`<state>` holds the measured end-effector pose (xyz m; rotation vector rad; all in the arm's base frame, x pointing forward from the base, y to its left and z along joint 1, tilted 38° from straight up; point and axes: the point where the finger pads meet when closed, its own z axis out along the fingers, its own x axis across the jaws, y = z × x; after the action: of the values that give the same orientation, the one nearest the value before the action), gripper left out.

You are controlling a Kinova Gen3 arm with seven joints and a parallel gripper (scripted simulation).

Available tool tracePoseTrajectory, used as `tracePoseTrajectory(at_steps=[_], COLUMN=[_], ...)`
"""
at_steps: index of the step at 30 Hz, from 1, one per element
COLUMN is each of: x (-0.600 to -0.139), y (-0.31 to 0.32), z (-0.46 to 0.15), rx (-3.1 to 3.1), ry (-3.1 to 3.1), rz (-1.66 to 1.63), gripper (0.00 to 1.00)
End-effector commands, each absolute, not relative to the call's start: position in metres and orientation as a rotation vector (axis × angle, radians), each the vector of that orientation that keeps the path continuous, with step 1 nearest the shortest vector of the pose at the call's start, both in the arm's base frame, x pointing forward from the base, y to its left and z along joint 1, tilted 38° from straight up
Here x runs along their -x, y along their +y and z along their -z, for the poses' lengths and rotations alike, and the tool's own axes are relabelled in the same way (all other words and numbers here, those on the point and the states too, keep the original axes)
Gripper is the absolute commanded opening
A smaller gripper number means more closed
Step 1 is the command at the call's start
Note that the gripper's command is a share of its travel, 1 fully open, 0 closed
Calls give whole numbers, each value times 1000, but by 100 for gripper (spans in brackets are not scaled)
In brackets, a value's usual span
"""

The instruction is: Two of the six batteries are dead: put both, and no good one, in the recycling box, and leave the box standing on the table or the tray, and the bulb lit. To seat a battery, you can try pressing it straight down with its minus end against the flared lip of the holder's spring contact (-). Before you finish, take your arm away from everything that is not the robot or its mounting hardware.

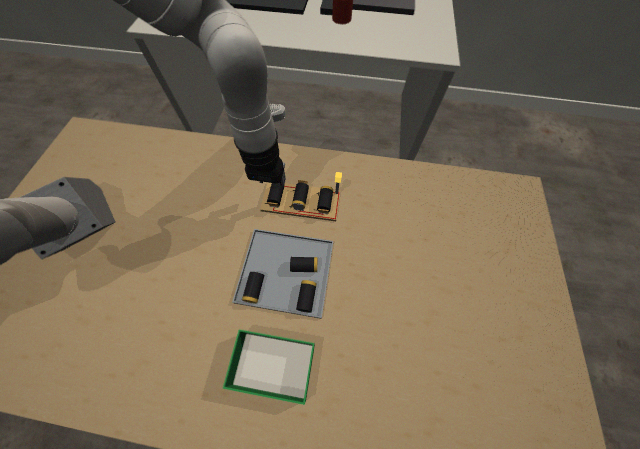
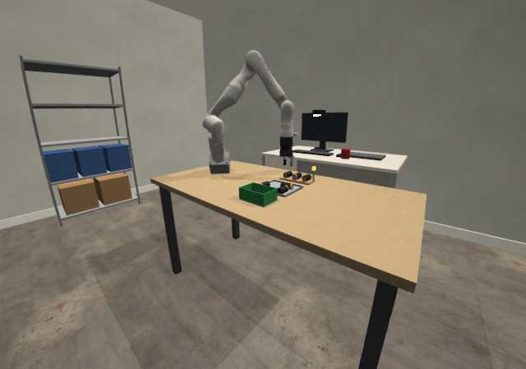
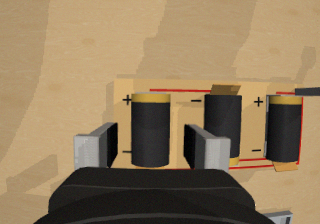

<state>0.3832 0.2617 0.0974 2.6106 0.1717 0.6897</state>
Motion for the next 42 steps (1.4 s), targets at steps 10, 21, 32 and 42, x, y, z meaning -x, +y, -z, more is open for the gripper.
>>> tracePoseTrajectory(at_steps=[10, 21, 32, 42], x=[-383, -376, -355, -371], y=[262, 268, 284, 288], z=[-98, -109, -143, -151], rx=[-2612, -2612, -2612, -2612], ry=[173, 173, 173, 173], rz=[-691, -691, -691, -691], gripper=[90, 90, 90, 90])
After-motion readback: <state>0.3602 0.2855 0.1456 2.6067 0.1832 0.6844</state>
